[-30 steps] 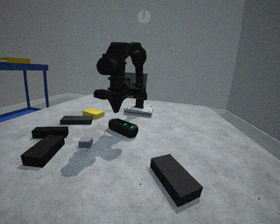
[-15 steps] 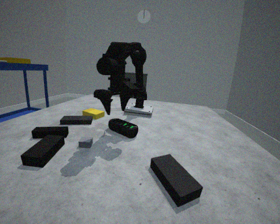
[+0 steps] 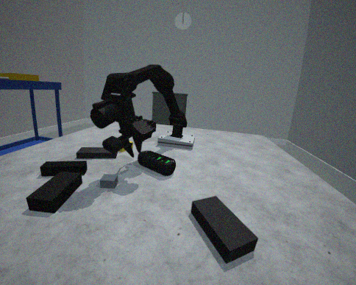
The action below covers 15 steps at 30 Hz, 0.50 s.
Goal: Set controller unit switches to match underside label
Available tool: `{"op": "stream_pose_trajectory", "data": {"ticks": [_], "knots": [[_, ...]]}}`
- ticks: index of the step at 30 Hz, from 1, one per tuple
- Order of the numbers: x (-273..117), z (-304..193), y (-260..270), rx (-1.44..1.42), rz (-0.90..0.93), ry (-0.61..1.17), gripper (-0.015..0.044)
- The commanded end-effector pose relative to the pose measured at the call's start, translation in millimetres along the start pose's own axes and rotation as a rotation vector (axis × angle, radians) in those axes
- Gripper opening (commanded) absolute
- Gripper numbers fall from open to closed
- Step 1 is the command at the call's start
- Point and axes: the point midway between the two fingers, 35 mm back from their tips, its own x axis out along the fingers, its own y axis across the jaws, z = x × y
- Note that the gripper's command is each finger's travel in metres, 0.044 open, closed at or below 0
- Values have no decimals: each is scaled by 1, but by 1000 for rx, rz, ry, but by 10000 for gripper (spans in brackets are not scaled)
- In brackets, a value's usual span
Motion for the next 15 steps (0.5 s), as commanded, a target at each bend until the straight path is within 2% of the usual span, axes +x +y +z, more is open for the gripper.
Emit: {"op": "stream_pose_trajectory", "data": {"ticks": [1, 3, 15], "knots": [[-2, 3, 0, -23, 9, -8, 46], [-2, 3, 0, -23, 9, -8, 0], [2, 4, -1, -22, 9, -8, 0]]}}
